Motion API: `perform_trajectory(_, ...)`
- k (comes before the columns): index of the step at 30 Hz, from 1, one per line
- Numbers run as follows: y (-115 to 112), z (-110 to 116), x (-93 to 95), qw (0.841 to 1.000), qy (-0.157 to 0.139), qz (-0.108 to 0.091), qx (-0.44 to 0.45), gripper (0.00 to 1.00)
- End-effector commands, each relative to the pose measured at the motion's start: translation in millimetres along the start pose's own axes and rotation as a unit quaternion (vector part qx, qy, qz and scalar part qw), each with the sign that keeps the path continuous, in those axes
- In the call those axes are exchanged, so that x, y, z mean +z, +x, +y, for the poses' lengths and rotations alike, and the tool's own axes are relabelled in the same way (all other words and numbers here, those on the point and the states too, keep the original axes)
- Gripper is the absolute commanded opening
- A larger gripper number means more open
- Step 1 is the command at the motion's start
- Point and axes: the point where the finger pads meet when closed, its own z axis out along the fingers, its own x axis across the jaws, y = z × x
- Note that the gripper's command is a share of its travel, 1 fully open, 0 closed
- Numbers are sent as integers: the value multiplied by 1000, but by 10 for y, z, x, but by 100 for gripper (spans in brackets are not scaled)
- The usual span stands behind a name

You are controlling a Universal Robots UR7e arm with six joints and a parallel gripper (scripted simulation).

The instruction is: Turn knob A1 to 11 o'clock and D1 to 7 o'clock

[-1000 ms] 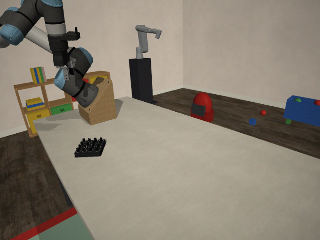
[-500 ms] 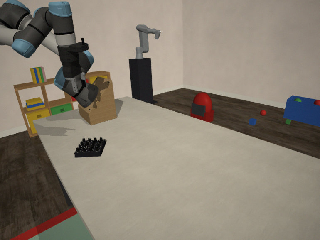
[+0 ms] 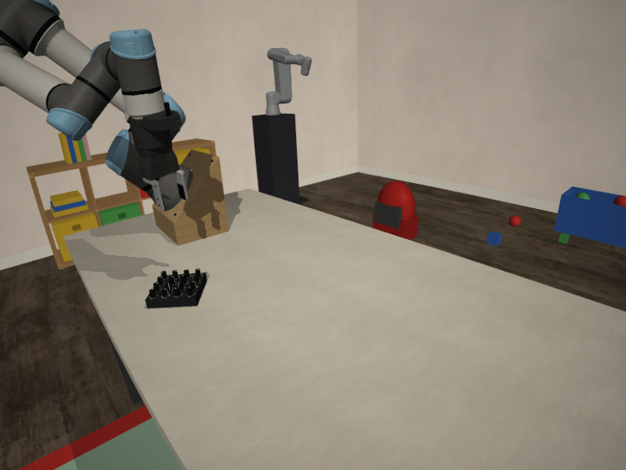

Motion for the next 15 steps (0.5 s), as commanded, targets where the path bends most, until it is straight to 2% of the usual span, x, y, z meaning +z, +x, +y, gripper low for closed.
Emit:
perform_trajectory(1,68,-242,214,997,19,6,73,100)
perform_trajectory(11,213,-468,529,980,44,13,192,100)
perform_trajectory(13,213,-468,529,980,44,13,192,100)
perform_trajectory(15,260,-513,622,972,51,16,228,100)
